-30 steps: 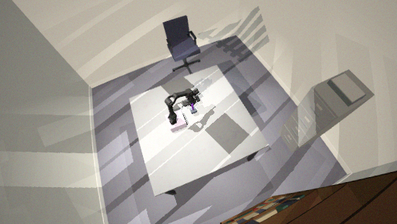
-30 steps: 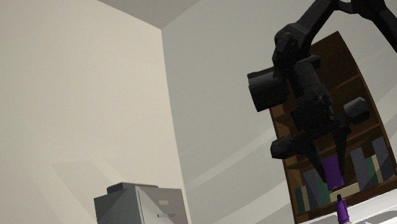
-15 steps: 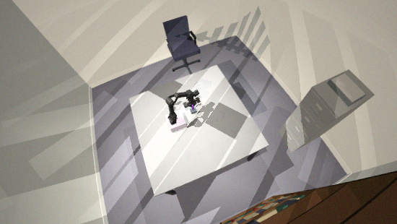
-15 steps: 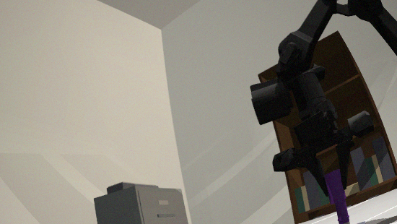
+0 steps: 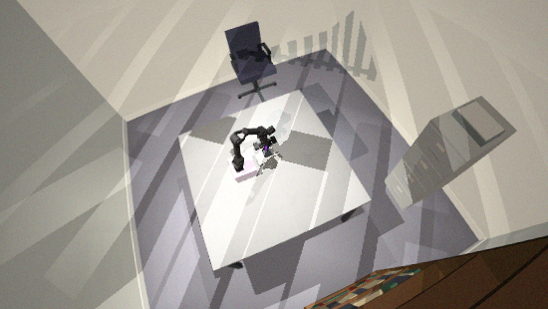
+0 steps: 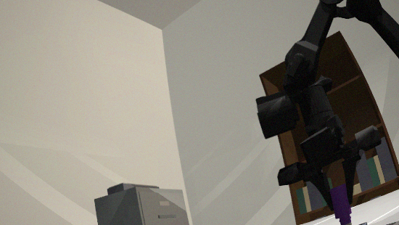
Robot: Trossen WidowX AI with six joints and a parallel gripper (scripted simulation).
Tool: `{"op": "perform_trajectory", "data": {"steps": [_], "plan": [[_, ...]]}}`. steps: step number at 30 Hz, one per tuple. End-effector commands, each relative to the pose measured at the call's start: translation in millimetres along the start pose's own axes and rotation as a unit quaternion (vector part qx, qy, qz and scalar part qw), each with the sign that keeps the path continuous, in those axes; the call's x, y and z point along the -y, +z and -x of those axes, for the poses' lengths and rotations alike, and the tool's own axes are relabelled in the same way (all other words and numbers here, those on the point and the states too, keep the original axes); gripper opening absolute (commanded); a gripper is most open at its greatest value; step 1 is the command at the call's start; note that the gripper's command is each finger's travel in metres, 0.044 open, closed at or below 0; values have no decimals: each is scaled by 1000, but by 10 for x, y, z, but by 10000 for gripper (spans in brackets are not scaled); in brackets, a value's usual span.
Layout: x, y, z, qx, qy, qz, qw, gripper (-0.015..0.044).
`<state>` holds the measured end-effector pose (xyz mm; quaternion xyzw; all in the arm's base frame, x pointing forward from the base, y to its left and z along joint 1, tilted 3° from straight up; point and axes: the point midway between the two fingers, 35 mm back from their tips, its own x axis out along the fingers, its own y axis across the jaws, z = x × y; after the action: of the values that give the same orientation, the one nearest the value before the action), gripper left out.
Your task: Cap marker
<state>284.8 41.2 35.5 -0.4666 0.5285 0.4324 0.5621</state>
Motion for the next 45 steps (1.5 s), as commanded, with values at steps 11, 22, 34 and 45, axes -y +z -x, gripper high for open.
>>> {"op": "perform_trajectory", "data": {"steps": [11, 22, 34, 45], "plan": [[-13, -13, -71, -2, 0, -1, 1000, 0], [-12, -6, -64, -1, 1, 0, 1000, 289], [-7, 0, 656, 0, 1, 0, 1000, 440], [-20, 3, 650, -1, 0, -311, 951, 230]]}}
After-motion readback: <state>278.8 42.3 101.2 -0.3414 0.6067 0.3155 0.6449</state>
